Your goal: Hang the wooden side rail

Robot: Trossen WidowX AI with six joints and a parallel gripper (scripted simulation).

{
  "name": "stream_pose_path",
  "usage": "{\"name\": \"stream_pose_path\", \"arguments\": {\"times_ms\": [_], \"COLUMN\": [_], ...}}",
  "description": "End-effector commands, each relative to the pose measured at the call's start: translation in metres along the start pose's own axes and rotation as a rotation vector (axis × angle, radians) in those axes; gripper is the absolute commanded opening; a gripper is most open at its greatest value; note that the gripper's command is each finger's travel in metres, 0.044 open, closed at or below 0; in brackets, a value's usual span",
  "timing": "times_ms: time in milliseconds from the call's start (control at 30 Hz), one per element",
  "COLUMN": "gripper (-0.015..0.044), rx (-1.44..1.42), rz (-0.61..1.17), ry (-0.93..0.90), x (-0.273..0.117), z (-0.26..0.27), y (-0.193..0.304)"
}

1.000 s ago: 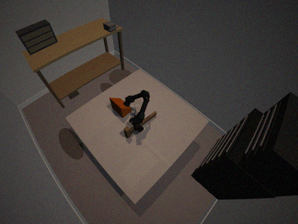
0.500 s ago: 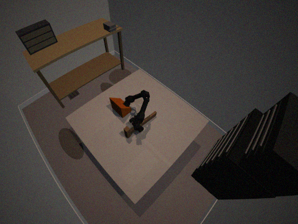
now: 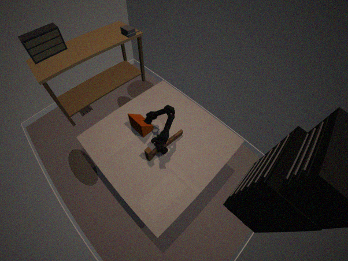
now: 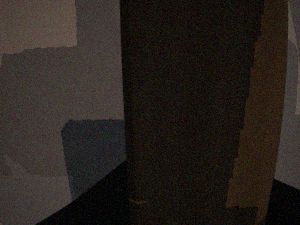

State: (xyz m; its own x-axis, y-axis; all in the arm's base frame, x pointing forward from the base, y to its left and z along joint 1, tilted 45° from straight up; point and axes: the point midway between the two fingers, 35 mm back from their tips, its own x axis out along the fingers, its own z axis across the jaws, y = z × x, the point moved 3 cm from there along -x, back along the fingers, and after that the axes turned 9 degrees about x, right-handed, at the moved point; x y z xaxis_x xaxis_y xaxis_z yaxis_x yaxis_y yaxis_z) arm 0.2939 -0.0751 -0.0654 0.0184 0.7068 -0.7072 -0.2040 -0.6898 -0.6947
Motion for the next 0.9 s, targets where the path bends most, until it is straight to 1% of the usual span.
{"name": "stream_pose_path", "arguments": {"times_ms": [0,867], "gripper": [0.0000,0.0000], "rx": [0.010,0.010], "rz": [0.010,0.010], "ry": [0.005,0.005], "x": [-0.0011,0.0033], "z": [0.0001,0.0001], "y": [0.0035,0.0035]}}
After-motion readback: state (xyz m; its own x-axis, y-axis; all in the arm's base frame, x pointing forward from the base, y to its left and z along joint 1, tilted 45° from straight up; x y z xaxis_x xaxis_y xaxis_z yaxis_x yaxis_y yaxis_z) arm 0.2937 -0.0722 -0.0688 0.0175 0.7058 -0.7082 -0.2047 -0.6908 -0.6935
